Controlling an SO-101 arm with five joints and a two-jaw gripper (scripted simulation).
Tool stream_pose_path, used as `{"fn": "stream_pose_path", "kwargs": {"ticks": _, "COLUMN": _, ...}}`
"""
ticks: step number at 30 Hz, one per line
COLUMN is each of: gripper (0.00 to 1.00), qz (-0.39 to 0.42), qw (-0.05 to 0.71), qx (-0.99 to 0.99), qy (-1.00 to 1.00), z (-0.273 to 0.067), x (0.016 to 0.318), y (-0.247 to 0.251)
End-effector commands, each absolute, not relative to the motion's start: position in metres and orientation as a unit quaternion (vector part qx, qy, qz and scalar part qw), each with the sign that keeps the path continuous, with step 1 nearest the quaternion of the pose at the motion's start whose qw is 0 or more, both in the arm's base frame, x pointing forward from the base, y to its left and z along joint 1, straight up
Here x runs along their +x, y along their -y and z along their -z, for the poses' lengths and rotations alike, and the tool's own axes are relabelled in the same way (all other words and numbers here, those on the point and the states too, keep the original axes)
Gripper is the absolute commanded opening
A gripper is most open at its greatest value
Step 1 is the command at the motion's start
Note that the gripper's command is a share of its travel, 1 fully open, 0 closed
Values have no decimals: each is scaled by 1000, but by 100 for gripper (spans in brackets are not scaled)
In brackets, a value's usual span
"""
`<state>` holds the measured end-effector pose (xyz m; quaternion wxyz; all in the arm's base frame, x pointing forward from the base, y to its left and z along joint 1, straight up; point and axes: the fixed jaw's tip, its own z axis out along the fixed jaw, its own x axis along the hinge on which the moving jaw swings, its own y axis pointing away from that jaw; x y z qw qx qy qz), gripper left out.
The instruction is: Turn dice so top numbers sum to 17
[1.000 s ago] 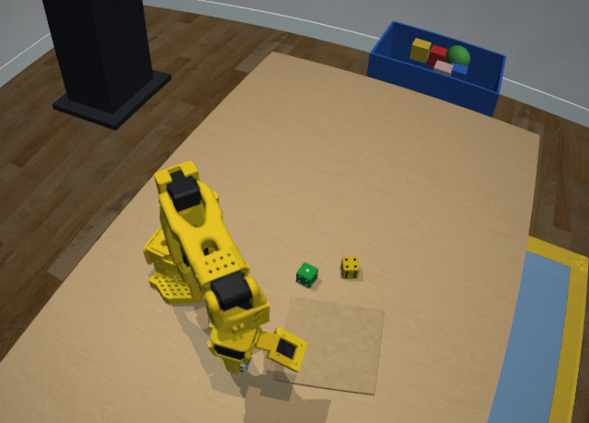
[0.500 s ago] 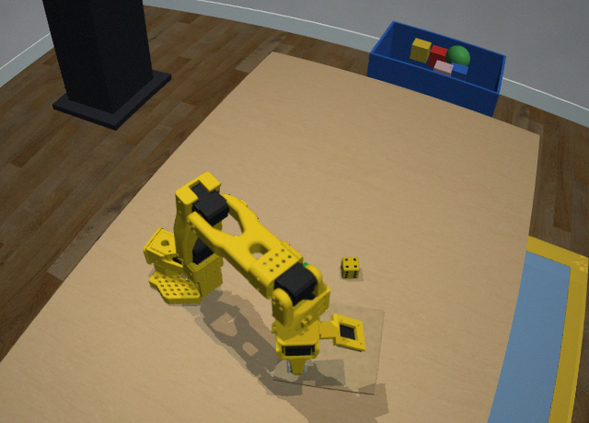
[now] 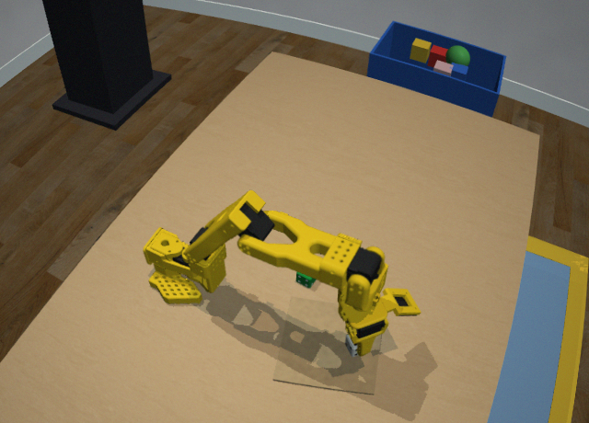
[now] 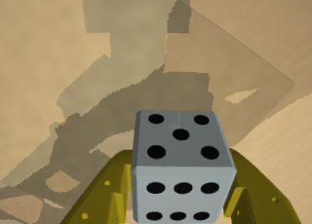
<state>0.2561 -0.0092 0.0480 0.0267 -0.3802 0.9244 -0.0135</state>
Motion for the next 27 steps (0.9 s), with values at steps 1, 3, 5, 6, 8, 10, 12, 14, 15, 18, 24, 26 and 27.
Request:
{"fn": "stream_pose_path", "kwargs": {"ticks": 1, "gripper": 0, "qz": 24, "qw": 50, "qx": -390, "qy": -919, "z": -61, "x": 264, "y": 7}}
{"fn": "stream_pose_path", "kwargs": {"ticks": 3, "gripper": 0, "qz": 24, "qw": 50, "qx": -390, "qy": -919, "z": -61, "x": 264, "y": 7}}
{"fn": "stream_pose_path", "kwargs": {"ticks": 5, "gripper": 0, "qz": 24, "qw": 50, "qx": -390, "qy": -919, "z": -61, "x": 264, "y": 7}}
{"fn": "stream_pose_path", "kwargs": {"ticks": 6, "gripper": 0, "qz": 24, "qw": 50, "qx": -390, "qy": -919, "z": -61, "x": 264, "y": 7}}
{"fn": "stream_pose_path", "kwargs": {"ticks": 8, "gripper": 0, "qz": 24, "qw": 50, "qx": -390, "qy": -919, "z": -61, "x": 264, "y": 7}}
{"fn": "stream_pose_path", "kwargs": {"ticks": 10, "gripper": 0, "qz": 24, "qw": 50, "qx": -390, "qy": -919, "z": -61, "x": 264, "y": 7}}
{"fn": "stream_pose_path", "kwargs": {"ticks": 12, "gripper": 0, "qz": 24, "qw": 50, "qx": -390, "qy": -919, "z": -61, "x": 264, "y": 7}}
{"fn": "stream_pose_path", "kwargs": {"ticks": 14, "gripper": 0, "qz": 24, "qw": 50, "qx": -390, "qy": -919, "z": -61, "x": 264, "y": 7}}
{"fn": "stream_pose_path", "kwargs": {"ticks": 15, "gripper": 0, "qz": 24, "qw": 50, "qx": -390, "qy": -919, "z": -61, "x": 264, "y": 7}}
{"fn": "stream_pose_path", "kwargs": {"ticks": 18, "gripper": 0, "qz": 29, "qw": 63, "qx": -400, "qy": -914, "z": -66, "x": 267, "y": 1}}
{"fn": "stream_pose_path", "kwargs": {"ticks": 24, "gripper": 0, "qz": 29, "qw": 63, "qx": -400, "qy": -914, "z": -66, "x": 267, "y": 1}}
{"fn": "stream_pose_path", "kwargs": {"ticks": 26, "gripper": 0, "qz": 29, "qw": 63, "qx": -400, "qy": -914, "z": -66, "x": 267, "y": 1}}
{"fn": "stream_pose_path", "kwargs": {"ticks": 27, "gripper": 0, "qz": 29, "qw": 63, "qx": -400, "qy": -914, "z": -66, "x": 267, "y": 1}}
